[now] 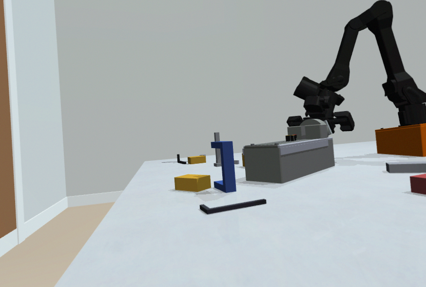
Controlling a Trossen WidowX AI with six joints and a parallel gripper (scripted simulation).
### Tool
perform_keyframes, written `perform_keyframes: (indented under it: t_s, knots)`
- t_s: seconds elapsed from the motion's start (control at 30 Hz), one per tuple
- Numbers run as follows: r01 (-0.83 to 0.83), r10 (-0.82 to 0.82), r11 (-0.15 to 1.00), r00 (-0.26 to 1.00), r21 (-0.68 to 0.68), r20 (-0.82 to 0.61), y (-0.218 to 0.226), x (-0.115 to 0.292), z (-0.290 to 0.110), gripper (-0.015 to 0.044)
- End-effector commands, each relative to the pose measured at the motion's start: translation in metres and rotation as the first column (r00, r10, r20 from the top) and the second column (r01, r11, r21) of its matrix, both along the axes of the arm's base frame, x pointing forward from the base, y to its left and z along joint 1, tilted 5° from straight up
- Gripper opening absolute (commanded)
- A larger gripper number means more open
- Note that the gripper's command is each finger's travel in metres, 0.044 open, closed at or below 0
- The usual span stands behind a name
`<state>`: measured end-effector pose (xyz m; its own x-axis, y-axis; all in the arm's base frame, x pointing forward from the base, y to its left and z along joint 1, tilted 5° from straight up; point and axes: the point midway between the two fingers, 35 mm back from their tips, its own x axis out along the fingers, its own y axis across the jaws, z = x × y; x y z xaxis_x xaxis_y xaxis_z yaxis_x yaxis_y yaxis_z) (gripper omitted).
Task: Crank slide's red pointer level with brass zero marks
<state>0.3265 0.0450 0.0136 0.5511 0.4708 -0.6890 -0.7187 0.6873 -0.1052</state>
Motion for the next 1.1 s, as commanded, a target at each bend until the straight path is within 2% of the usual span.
perform_keyframes:
  t_s: [0.0, 1.07]
  knots:
    - [0.0, 0.0, 1.0, 1.0, -0.003, -0.009, 0.002, -0.001, -0.009, 0.0]
    - [0.0, 0.0, 1.0, 1.0, -0.002, -0.011, 0.014, -0.014, -0.024, 0.0]
